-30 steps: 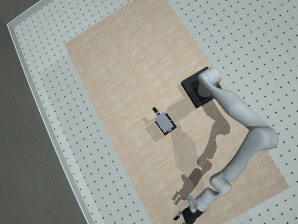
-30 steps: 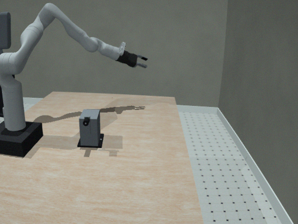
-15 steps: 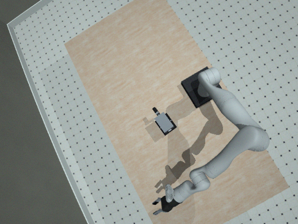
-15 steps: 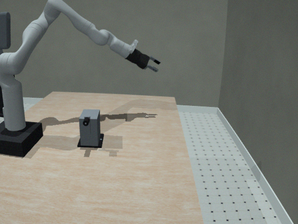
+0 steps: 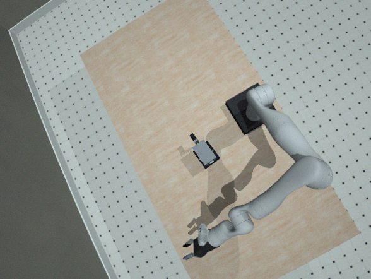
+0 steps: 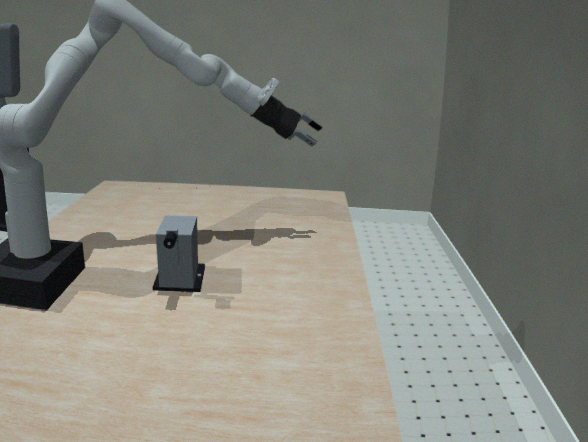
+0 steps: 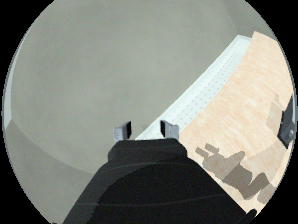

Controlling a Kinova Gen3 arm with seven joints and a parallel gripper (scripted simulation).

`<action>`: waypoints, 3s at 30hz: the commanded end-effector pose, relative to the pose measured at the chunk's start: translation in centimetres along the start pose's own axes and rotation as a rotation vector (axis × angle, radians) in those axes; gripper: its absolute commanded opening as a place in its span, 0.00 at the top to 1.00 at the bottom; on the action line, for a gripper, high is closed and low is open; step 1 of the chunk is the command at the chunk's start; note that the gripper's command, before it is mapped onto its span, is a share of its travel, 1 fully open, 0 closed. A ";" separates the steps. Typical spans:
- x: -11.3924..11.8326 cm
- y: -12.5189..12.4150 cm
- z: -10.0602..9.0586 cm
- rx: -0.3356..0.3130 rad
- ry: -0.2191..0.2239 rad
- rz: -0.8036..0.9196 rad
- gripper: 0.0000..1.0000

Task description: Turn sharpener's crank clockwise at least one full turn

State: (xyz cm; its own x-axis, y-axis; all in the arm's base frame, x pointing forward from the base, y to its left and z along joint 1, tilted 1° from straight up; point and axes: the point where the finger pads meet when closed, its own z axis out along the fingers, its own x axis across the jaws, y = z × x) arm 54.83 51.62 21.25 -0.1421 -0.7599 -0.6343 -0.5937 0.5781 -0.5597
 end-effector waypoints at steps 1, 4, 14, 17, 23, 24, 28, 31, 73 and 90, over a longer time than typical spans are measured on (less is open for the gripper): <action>-0.1 -0.1 0.0 0.001 -0.001 0.000 0.00; 1.6 -1.6 0.1 -0.002 0.036 0.010 0.00; 3.3 -3.2 0.1 -0.006 0.074 0.021 0.00; 3.3 -3.2 0.1 -0.006 0.074 0.021 0.00; 5.1 -4.7 0.0 -0.010 0.112 0.033 0.00; 5.1 -4.7 0.0 -0.010 0.112 0.033 0.00; 6.9 -6.1 -0.2 -0.014 0.151 0.047 0.00; 6.9 -6.1 -0.2 -0.014 0.151 0.047 0.00; 16.4 -12.3 -2.5 -0.044 0.342 0.133 0.00; 20.1 -14.1 -4.0 -0.059 0.416 0.176 0.00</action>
State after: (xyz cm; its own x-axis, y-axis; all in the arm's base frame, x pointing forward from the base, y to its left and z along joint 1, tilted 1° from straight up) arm 57.10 27.10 18.34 -0.5417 -0.7168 -0.4390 -0.5776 0.6969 -0.4252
